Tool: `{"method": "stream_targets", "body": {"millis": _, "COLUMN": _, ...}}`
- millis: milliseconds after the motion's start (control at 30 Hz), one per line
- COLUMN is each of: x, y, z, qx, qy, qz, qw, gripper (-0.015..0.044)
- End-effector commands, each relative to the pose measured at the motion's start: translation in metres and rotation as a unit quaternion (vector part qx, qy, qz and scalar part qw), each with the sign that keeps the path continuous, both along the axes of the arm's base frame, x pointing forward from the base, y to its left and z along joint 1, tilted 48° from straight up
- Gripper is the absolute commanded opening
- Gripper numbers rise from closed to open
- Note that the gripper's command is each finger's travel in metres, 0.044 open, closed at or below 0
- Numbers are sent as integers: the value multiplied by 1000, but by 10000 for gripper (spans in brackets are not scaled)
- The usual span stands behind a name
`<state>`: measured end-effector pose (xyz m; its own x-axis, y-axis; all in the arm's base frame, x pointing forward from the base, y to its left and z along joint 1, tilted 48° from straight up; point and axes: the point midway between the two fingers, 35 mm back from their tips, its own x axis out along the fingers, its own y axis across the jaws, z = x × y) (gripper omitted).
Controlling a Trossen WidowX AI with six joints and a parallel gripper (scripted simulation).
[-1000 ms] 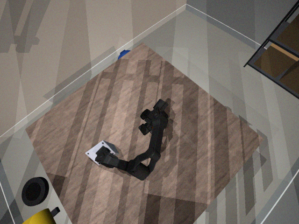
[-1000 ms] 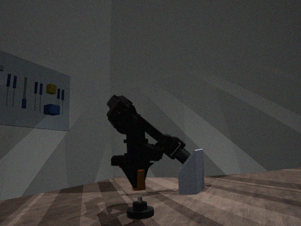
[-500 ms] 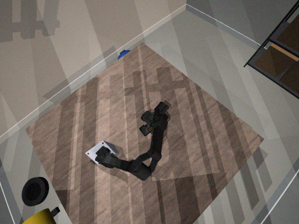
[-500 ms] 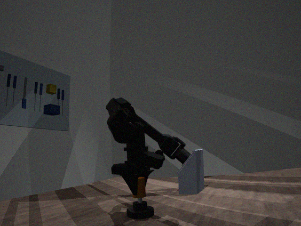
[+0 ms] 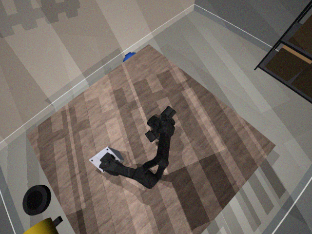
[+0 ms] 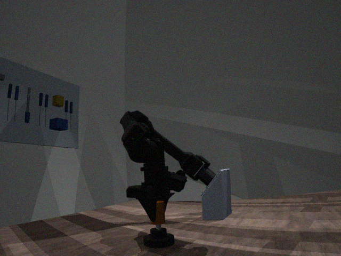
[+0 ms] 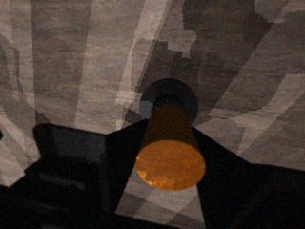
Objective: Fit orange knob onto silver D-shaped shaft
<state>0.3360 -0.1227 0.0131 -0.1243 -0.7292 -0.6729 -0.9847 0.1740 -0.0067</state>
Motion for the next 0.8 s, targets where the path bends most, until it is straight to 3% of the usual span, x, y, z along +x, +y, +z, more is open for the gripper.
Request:
{"method": "stream_targets", "body": {"millis": 0, "x": 0, "y": -1, "z": 1, "qx": -1, "qy": 1, "qz": 1, "qw": 1000, "gripper": 0}}
{"method": "stream_targets", "body": {"millis": 500, "x": 1, "y": 2, "z": 4, "qx": -1, "qy": 4, "qz": 4, "qw": 1000, "gripper": 0}}
{"method": "stream_targets", "body": {"millis": 767, "x": 2, "y": 2, "z": 2, "qx": 12, "qy": 77, "qz": 71, "qw": 994, "gripper": 0}}
